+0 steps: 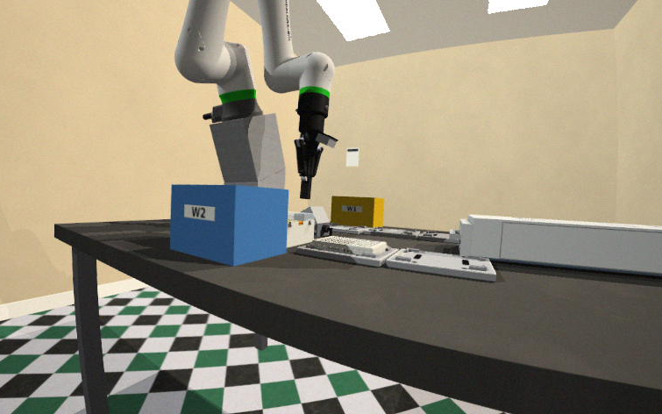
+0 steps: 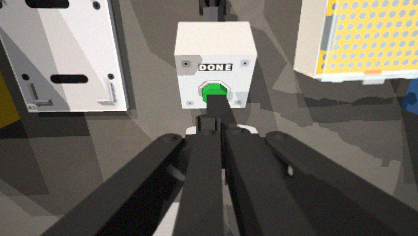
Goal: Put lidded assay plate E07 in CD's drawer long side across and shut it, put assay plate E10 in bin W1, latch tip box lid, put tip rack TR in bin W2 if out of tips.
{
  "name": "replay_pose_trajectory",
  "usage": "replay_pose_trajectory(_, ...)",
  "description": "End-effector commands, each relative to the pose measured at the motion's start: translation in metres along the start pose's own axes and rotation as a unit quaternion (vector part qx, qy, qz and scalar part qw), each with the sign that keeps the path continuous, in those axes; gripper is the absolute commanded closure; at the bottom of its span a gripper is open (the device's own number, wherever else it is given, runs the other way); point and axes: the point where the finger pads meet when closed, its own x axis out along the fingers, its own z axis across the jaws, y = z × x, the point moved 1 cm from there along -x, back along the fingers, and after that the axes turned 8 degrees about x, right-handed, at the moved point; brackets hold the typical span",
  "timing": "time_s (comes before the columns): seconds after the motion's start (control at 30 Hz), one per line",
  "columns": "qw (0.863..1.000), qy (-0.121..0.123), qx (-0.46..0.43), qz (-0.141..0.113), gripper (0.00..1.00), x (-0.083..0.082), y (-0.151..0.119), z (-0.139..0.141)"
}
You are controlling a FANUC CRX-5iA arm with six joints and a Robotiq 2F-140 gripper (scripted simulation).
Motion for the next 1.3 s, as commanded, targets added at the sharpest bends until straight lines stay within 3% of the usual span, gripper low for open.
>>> replay_pose_trajectory(0.0,1.0,0.004,0.001,0.022,0.9,0.016,0.002,0.0)
replay_pose_trajectory(0.13,1.0,0.004,0.001,0.022,0.9,0.025,0.002,0.0)
replay_pose_trajectory(1.27,1.0,0.004,0.001,0.022,0.9,0.028,0.003,0.0)
